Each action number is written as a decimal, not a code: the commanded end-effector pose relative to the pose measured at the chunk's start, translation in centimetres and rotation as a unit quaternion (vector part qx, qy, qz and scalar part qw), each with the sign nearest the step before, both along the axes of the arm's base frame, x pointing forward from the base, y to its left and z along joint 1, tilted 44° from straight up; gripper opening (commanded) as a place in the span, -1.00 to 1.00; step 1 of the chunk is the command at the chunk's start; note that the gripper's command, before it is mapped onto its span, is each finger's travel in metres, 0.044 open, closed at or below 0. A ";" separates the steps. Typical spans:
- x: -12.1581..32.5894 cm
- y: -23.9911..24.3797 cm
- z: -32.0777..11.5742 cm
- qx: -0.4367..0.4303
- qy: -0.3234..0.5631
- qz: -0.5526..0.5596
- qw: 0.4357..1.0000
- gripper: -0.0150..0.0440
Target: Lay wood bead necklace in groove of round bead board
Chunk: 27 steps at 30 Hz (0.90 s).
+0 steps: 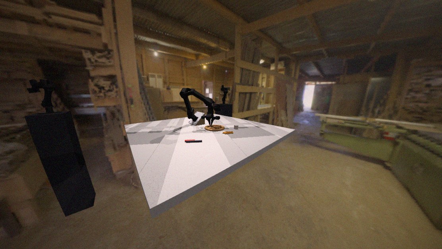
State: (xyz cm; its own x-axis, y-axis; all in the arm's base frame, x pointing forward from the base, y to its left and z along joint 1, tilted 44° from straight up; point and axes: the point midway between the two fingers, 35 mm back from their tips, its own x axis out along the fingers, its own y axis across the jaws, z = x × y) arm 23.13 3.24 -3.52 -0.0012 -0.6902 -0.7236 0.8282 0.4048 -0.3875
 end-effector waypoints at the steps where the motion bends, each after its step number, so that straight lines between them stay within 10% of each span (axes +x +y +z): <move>1: 0.0 0.0 0.0 0.001 -0.001 0.000 1.000 -0.49; 27: 0.0 0.4 0.5 -0.002 -0.001 0.001 1.000 -0.49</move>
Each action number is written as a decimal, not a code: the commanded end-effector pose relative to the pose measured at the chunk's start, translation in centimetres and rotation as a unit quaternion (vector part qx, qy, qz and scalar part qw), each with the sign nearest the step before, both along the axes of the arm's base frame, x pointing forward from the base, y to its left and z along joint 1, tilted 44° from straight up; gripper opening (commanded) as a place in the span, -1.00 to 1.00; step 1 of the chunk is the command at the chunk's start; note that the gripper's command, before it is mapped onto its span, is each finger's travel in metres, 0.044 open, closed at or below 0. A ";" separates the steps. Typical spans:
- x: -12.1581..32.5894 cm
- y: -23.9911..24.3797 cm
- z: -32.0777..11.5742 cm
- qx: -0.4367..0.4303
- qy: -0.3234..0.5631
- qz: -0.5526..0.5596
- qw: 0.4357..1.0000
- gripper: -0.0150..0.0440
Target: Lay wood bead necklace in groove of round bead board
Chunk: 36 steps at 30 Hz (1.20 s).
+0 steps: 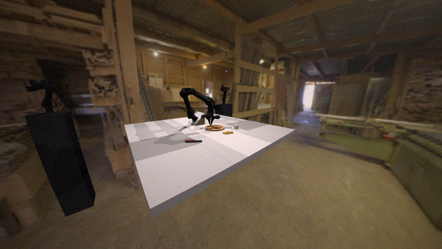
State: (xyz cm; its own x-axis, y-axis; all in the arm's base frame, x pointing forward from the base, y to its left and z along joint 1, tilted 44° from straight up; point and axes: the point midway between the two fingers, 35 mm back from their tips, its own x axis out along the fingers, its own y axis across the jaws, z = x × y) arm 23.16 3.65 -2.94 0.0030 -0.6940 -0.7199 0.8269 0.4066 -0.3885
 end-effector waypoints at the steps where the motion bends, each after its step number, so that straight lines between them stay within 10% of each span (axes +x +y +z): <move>1: -0.1 -0.2 -0.2 0.001 0.000 -0.001 1.000 -0.49; 7: -0.2 -0.6 -0.7 0.001 0.000 -0.001 1.000 -0.49; 24: -0.2 -0.3 -0.3 0.001 0.001 -0.001 1.000 1.00; 36: -0.3 0.1 0.1 0.001 0.000 -0.001 1.000 1.00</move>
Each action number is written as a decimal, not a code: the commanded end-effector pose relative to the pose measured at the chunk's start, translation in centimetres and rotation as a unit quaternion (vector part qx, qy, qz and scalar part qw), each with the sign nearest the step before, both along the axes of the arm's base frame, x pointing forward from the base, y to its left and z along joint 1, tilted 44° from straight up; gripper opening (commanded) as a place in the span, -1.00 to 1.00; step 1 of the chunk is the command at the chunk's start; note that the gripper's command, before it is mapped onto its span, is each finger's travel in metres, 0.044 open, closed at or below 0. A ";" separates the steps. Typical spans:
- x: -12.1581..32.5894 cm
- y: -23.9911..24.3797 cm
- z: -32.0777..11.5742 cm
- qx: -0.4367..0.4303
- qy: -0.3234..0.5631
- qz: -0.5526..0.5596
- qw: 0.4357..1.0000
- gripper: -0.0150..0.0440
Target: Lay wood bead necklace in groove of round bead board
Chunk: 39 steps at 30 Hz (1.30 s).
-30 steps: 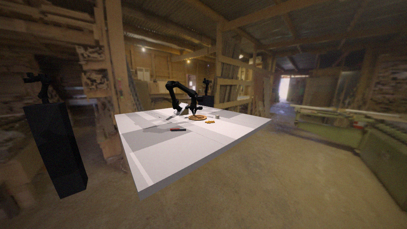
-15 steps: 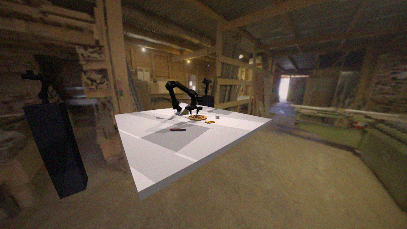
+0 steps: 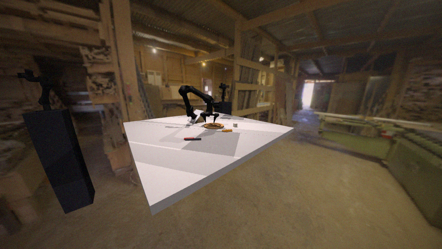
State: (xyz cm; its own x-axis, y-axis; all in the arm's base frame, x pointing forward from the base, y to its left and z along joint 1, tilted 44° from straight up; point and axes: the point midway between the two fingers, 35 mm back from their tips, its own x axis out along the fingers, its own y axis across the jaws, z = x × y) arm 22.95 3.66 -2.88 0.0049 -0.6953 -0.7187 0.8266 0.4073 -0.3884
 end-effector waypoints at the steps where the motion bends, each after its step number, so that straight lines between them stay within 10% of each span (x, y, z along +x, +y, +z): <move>1: 0.0 0.1 0.0 0.002 0.000 -0.002 1.000 1.00; 18: 0.0 0.1 0.0 0.002 0.000 -0.002 1.000 1.00; 30: 1.2 2.0 2.3 0.001 0.279 0.288 0.916 -0.07; 39: 1.3 1.5 1.8 0.000 0.279 0.288 0.916 -0.08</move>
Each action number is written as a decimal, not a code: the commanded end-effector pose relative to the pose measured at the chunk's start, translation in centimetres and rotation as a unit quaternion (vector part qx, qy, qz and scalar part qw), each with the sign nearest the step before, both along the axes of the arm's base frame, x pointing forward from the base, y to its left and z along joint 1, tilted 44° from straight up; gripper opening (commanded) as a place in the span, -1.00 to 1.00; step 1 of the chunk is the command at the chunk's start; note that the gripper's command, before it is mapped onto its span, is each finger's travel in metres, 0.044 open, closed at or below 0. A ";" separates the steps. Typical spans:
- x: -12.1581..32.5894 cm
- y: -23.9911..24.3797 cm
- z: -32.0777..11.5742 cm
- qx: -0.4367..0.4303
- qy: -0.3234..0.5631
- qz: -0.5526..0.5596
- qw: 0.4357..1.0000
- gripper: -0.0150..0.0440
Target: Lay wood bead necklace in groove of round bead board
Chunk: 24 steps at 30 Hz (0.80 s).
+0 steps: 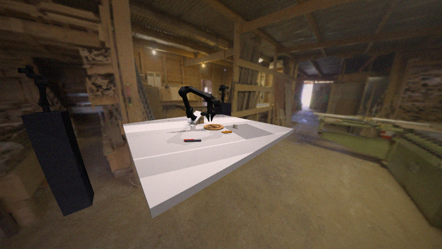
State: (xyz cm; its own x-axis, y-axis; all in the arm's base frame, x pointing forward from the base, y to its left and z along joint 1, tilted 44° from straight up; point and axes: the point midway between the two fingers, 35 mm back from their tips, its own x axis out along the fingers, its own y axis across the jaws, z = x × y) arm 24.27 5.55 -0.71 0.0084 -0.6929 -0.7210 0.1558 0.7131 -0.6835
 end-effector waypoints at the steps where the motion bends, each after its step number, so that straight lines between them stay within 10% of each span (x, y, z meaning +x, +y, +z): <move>1: -0.1 -0.7 -0.7 0.000 0.005 0.001 1.000 -0.08; 24: 0.0 -2.4 -2.5 0.000 0.004 0.001 1.000 -0.08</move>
State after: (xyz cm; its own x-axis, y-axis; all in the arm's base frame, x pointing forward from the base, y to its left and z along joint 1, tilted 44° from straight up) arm 24.28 3.62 -2.92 0.0041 -0.6872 -0.7265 0.1526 0.7184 -0.6787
